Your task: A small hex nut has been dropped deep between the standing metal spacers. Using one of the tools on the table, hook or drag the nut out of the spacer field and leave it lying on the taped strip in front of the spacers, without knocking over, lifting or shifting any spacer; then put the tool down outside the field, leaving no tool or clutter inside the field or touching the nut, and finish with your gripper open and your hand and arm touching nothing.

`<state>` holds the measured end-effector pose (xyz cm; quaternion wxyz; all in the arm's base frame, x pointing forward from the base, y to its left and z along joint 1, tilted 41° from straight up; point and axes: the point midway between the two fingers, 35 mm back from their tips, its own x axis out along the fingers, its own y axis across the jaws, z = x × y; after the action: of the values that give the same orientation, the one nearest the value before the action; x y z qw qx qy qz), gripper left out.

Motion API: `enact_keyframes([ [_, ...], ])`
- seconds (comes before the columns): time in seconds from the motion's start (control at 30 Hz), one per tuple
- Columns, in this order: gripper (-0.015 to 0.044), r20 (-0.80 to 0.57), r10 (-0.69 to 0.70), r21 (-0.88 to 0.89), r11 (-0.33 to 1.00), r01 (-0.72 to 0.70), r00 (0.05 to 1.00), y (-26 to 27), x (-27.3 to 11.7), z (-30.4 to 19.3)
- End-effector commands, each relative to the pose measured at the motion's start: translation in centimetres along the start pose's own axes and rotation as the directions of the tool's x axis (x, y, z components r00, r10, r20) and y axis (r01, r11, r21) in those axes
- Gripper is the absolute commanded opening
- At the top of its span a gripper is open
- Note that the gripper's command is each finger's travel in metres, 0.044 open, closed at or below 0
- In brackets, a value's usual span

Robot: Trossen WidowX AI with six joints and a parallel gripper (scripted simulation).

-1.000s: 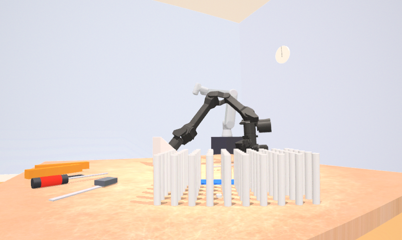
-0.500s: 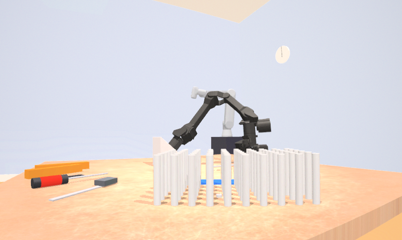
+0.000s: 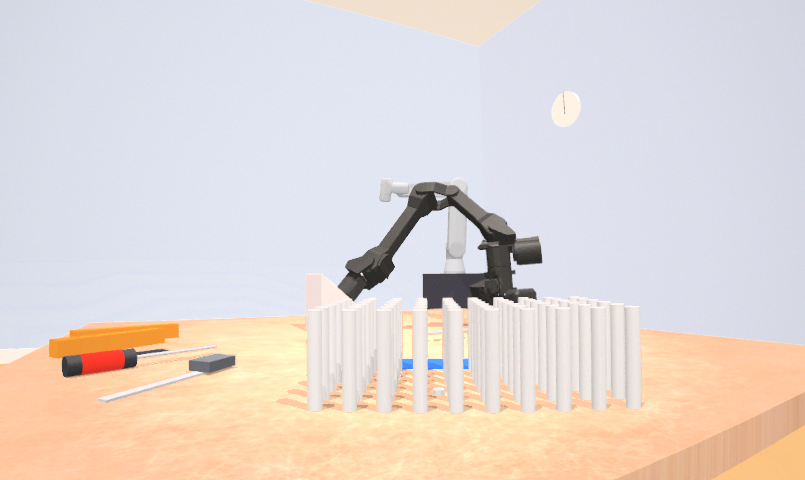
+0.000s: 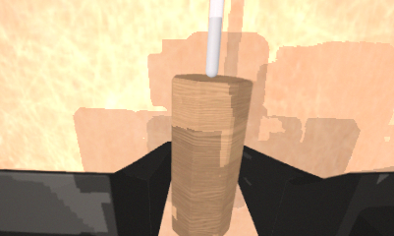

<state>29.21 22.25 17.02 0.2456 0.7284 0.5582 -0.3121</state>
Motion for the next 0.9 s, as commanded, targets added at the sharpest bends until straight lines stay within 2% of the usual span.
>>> enact_keyframes([
  [0.0,0.0000,0.001,-0.002,0.000,1.000,0.002,1.000,-0.10,0.47,-0.01],
  [0.87,0.0000,-0.009,0.024,0.004,1.000,-0.024,1.000,-0.10,0.47,-0.01],
])
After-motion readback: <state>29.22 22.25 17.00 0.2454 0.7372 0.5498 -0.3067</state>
